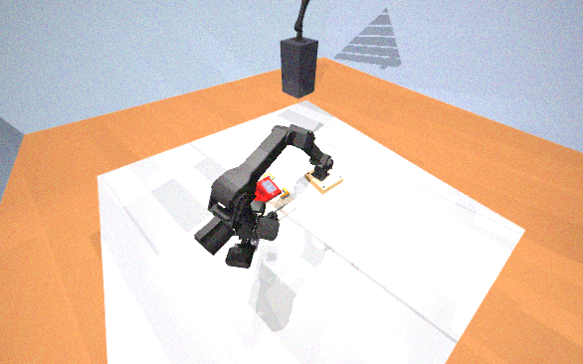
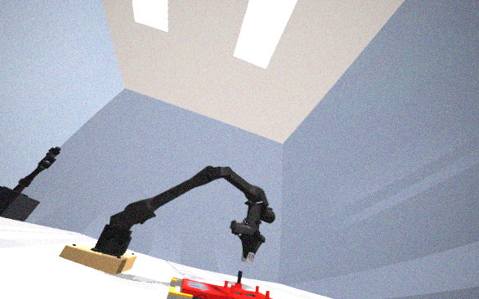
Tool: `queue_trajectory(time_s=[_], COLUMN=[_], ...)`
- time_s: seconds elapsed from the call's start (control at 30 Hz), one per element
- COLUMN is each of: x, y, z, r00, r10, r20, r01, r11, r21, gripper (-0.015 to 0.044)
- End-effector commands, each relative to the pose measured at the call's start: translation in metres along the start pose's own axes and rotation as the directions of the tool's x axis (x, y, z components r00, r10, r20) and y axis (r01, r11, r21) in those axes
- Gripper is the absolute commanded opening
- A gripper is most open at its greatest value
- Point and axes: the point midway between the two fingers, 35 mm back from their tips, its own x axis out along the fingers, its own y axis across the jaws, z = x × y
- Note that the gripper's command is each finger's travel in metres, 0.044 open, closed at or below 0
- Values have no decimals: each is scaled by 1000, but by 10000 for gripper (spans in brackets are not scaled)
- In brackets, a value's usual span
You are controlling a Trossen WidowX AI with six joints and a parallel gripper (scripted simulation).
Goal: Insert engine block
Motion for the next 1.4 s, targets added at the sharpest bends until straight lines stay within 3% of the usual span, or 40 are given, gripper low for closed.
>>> queue_trajectory(time_s=[0.0, 1.37], x=[8, 74], y=[1, 1], z=[0, -1], r00=[1000, 1000], r10=[3, 3], r20=[-4, -4], r01=[-3, -3], r11=[1000, 1000], r21=[-12, -12], gripper=[0, 0])
